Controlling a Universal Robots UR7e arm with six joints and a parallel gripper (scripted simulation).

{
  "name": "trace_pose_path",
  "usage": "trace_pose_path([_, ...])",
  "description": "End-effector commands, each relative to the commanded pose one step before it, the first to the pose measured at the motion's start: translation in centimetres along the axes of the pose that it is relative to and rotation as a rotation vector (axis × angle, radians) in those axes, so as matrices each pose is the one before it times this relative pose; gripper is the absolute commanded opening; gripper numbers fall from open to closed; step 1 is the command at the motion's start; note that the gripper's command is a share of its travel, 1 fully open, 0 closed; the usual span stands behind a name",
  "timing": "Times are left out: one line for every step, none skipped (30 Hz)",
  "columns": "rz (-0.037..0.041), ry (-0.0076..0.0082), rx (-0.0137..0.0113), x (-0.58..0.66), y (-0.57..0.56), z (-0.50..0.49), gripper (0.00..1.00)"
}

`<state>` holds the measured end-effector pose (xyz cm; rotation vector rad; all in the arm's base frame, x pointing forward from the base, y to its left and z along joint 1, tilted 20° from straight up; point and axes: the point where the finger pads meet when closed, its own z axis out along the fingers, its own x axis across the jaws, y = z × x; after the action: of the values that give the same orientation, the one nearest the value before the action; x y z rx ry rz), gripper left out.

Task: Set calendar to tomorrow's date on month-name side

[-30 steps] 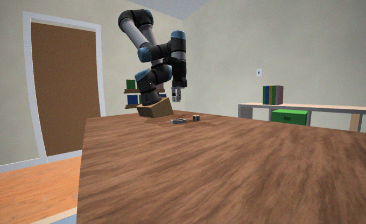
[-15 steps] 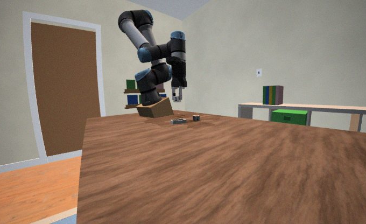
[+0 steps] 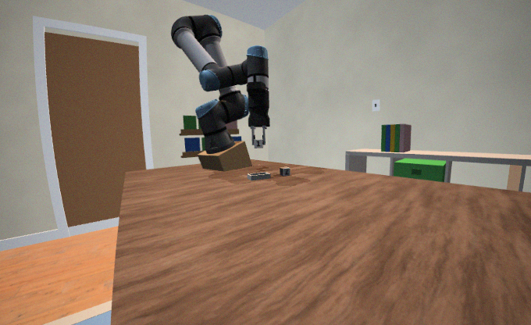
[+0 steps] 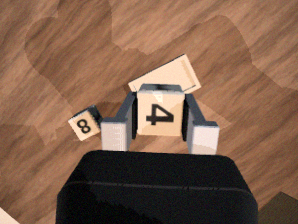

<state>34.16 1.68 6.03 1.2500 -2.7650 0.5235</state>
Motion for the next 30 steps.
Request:
trace_pose_path([-0.17108, -0.00755, -0.00291, -0.227, 0.405, 0.0507, 0.57])
trace_pose_path([-0.02504, -0.00001, 0.00001, -0.049, 0.037, 0.0018, 0.57])
trace_pose_path([-0.02325, -0.00001, 0.00001, -0.046, 0.035, 0.0016, 0.57])
trace_pose_path([-0.00075, 0.0, 0.0, -0.002, 0.001, 0.0001, 0.57])
trace_pose_path([-0.02294, -0.00002, 0.00004, -0.047, 0.034, 0.0012, 0.57])
trace_pose_path([-0.02191, -0.00001, 0.00001, -0.045, 0.033, 0.0016, 0.57])
trace_pose_path([-0.02086, 0.0, -0.00001, -0.044, 0.032, 0.0017, 0.57])
trace_pose_path([0.0, 0.0, 0.0, 0.0, 0.0, 0.0, 0.57])
trace_pose_path([0.0, 0.0, 0.0, 0.0, 0.0, 0.0, 0.57])
trace_pose_path([-0.0198, 0.0, -0.00001, -0.042, 0.031, 0.0017, 0.57])
trace_pose_path([-0.01874, 0.0, -0.00001, -0.04, 0.029, 0.0016, 0.57])
trace_pose_path([-0.01769, 0.0, -0.00001, -0.039, 0.028, 0.0016, 0.57])
trace_pose_path([-0.01664, 0.0, -0.00001, -0.037, 0.026, 0.0015, 0.57])
trace_pose_path([-0.0156, 0.0, -0.00001, -0.035, 0.025, 0.0014, 0.57])
trace_pose_path([-0.01457, 0.0, -0.00001, -0.033, 0.023, 0.0013, 0.57])
trace_pose_path([-0.01355, 0.0, -0.00001, -0.031, 0.021, 0.0012, 0.57])
trace_pose_path([-0.01254, 0.0, -0.00001, -0.029, 0.02, 0.0012, 0.57])
trace_pose_path([-0.01157, 0.0, 0.0, -0.027, 0.018, 0.0009, 0.57])
trace_pose_path([-0.01063, -0.00001, 0.00001, -0.026, 0.017, 0.0005, 0.57])
trace_pose_path([-0.00968, -0.00001, 0.00001, -0.024, 0.016, 0.0005, 0.57])
trace_pose_path([-0.00876, -0.00001, 0.00001, -0.022, 0.014, 0.0004, 0.57])
trace_pose_path([-0.00787, -0.00001, 0.00001, -0.02, 0.013, 0.0004, 0.57])
trace_pose_path([-0.007, 0.0, 0.0, -0.018, 0.011, 0.0003, 0.57])
trace_pose_path([-0.00618, 0.0, 0.0, -0.016, 0.01, 0.0003, 0.57])
trace_pose_path([0.0, 0.0, 0.0, 0.0, 0.0, 0.0, 0.57])
trace_pose_path([0.0, 0.0, 0.0, 0.0, 0.0, 0.0, 0.57])
trace_pose_path([-0.00548, 0.00005, -0.0002, -0.015, 0.012, 0.007, 0.57])
trace_pose_path([-0.00472, 0.00008, -0.00009, -0.013, 0.007, 0.0033, 0.57])
trace_pose_path([-0.00401, 0.00005, 0.00004, -0.012, -0.001, -0.0016, 0.57])
trace_pose_path([-0.0034, 0.00005, 0.00005, -0.011, -0.001, -0.0024, 0.57])
